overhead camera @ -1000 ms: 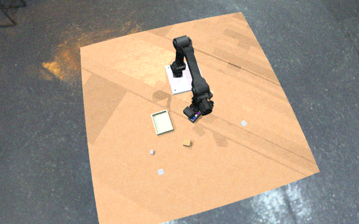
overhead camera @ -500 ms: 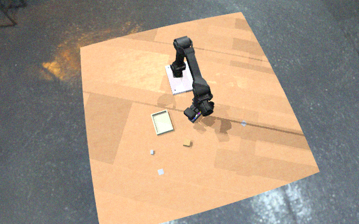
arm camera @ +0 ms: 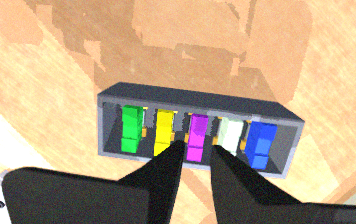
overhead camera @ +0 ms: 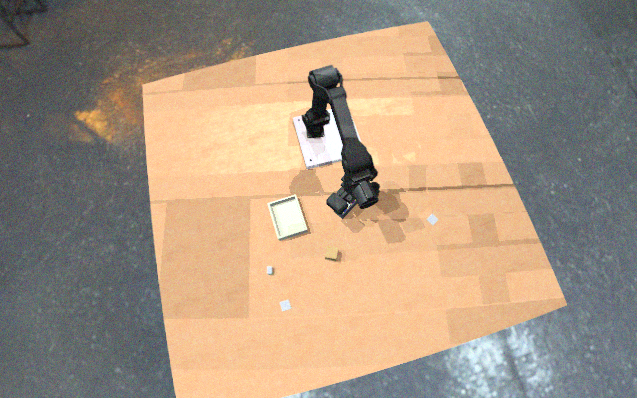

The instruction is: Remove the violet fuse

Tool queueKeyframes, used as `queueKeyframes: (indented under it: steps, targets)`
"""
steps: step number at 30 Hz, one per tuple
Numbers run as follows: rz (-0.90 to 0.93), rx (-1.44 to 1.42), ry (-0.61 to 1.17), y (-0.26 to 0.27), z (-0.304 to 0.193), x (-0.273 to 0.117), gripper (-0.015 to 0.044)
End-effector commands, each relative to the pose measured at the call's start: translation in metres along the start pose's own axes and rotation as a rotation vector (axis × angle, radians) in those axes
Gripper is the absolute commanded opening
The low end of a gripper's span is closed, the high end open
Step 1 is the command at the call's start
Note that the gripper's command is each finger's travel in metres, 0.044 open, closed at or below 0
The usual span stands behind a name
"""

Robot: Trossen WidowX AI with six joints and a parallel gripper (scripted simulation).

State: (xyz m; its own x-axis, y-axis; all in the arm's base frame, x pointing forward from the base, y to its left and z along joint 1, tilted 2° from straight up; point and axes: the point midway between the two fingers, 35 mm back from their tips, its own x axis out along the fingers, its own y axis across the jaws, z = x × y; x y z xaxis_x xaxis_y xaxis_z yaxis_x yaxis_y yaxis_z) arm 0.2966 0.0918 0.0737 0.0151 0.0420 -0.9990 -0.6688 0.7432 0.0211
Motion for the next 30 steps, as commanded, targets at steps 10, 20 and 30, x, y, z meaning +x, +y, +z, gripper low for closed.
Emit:
queueKeyframes:
  steps: [10, 20, 30]
  targets:
    - [-0.002, 0.004, 0.005, 0.0, -0.001, 0.01, 0.0074]
    - [-0.002, 0.004, 0.005, 0.0, -0.001, 0.011, 0.0074]
    - [-0.002, 0.004, 0.005, 0.0, -0.001, 0.019, 0.0074]
